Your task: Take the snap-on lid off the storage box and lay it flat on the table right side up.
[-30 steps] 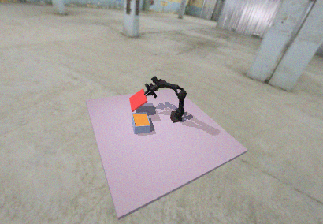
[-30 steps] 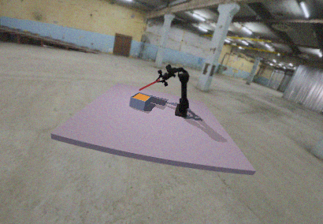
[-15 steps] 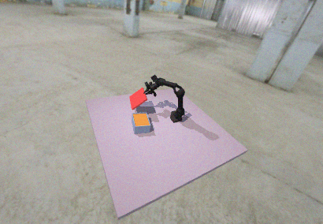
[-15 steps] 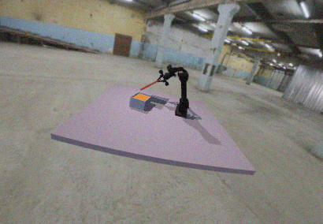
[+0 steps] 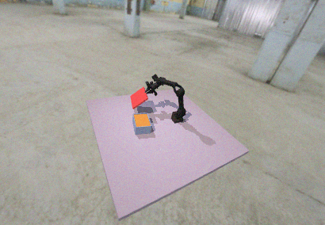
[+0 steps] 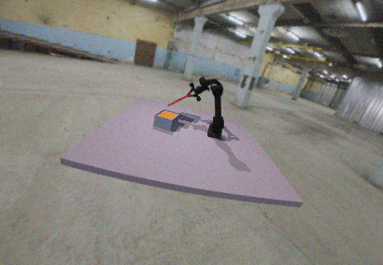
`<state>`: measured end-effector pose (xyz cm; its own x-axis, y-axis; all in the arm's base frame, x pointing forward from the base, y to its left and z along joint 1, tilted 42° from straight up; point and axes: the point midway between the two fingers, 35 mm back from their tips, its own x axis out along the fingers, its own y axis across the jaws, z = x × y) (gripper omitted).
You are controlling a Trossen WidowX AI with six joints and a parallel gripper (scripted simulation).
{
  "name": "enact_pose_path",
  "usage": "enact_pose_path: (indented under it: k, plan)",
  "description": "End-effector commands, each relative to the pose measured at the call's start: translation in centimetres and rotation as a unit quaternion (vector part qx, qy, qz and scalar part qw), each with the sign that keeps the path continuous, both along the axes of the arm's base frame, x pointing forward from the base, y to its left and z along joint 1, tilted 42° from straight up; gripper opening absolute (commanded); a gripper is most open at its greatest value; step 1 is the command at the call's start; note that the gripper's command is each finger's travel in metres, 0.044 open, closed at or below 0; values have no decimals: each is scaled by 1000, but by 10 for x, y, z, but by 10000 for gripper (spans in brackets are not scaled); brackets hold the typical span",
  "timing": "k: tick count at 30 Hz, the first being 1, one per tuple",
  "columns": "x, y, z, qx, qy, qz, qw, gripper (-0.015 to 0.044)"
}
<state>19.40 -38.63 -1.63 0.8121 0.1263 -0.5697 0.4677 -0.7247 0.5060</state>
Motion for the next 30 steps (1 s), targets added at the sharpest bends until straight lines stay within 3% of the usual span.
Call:
enact_pose_path:
  k: [1,30]
  plan:
    - [0,-6,3,-9,-7,1,1000,0]
    - [3,13,-18,-9,-7,1,1000,0]
